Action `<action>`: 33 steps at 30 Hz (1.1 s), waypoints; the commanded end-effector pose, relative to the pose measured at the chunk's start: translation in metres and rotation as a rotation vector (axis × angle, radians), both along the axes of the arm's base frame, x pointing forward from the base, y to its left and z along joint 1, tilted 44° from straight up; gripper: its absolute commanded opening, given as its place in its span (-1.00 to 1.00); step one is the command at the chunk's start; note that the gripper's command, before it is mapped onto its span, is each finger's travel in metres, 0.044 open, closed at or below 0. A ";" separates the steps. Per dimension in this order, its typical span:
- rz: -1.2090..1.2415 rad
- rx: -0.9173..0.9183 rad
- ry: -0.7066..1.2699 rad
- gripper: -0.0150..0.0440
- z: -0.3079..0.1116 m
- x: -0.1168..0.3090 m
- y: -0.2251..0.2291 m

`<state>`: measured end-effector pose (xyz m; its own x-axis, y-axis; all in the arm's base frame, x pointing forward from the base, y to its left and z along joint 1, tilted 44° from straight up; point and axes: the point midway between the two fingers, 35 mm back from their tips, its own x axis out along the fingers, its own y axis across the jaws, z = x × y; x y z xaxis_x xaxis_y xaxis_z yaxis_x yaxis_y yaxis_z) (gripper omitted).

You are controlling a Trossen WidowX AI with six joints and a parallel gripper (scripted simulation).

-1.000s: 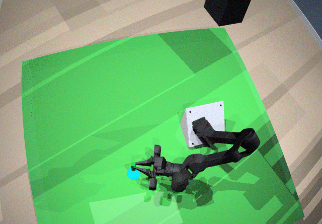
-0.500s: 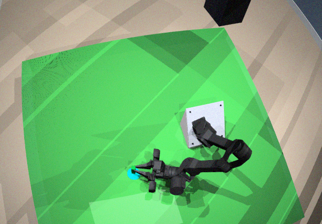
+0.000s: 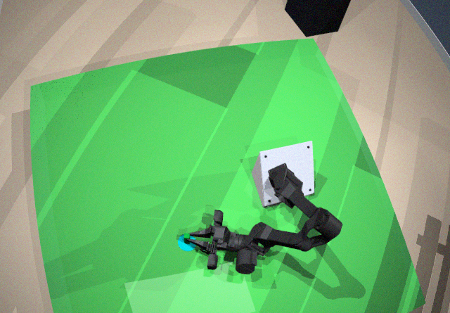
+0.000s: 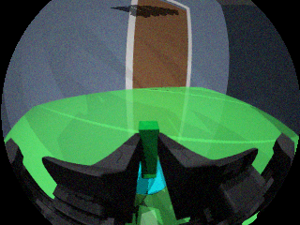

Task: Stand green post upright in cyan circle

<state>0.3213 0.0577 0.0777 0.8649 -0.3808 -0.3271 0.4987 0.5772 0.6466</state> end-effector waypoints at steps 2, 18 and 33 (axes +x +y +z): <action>-0.002 0.006 -0.010 -0.42 0.001 0.002 0.003; -0.002 0.006 -0.010 0.39 0.001 0.002 0.003; -0.005 0.009 -0.008 0.86 0.028 0.001 -0.021</action>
<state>0.3234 0.0442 0.0986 0.8671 -0.3810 -0.3209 0.4934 0.5681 0.6587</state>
